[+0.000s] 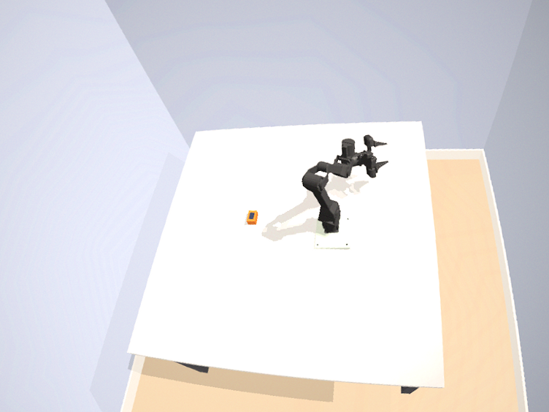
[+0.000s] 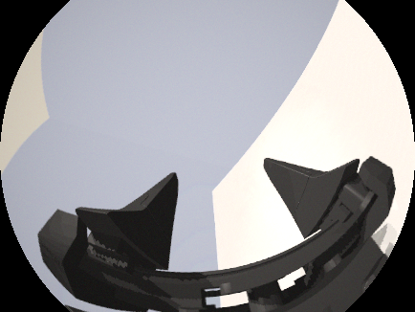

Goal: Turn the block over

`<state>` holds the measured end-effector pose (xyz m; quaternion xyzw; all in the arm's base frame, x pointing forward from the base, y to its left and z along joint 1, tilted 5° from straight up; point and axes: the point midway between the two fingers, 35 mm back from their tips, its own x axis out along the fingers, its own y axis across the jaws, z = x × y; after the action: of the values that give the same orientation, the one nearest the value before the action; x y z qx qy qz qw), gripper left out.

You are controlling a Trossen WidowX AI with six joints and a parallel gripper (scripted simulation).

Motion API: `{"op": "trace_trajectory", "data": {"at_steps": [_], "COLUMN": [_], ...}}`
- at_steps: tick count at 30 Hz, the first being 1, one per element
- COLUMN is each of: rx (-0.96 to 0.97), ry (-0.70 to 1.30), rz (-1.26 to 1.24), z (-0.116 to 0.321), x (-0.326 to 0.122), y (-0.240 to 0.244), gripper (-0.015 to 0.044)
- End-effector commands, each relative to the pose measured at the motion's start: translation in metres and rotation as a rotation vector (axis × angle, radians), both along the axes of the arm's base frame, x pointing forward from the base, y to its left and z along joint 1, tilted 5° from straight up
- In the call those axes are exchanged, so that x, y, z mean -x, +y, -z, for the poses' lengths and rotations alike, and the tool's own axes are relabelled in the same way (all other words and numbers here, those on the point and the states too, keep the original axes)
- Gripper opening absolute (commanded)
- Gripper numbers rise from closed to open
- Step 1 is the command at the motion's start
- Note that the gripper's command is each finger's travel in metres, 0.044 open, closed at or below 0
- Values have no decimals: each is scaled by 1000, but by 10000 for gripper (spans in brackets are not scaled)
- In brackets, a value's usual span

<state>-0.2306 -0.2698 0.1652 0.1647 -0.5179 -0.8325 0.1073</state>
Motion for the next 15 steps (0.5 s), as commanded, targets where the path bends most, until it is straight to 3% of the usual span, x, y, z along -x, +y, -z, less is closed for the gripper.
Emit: {"op": "trace_trajectory", "data": {"at_steps": [1,6,15], "rx": [-3,-121,-475], "ry": [0,-1,79], "rz": [-5,-177,-726], "z": [0,2,12], "x": [-1,-34,-171], "y": [-1,-39,-119], "gripper": [426,440,440]}}
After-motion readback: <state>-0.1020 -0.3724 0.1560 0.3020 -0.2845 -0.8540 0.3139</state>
